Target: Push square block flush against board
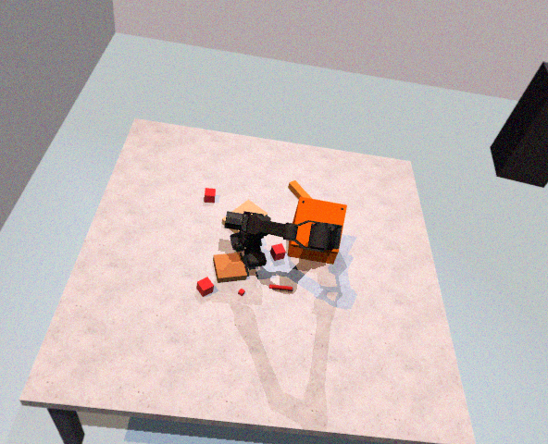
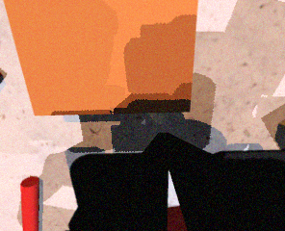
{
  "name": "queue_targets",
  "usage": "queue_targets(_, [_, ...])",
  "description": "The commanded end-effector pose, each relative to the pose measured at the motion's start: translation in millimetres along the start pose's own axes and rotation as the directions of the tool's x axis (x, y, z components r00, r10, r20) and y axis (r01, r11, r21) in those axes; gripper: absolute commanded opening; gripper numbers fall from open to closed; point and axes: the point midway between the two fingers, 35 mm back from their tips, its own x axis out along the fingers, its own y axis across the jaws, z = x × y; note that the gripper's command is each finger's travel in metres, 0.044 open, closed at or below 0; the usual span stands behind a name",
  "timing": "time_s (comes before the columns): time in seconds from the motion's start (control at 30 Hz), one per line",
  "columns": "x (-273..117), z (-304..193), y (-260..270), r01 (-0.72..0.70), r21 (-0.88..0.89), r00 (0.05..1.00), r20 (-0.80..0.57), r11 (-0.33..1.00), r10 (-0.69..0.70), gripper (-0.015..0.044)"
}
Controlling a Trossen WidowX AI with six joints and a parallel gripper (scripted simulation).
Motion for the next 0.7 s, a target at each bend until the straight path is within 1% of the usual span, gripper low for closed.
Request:
queue_targets(0.0, [2, 2, 1, -0.006, 0.006, 1.0, -0.001, 1.0, 0.006, 0.0])
queue_targets(0.67, [2, 19, 0, -0.005, 0.005, 1.0, 0.0, 1.0, 0.005, 0.0])
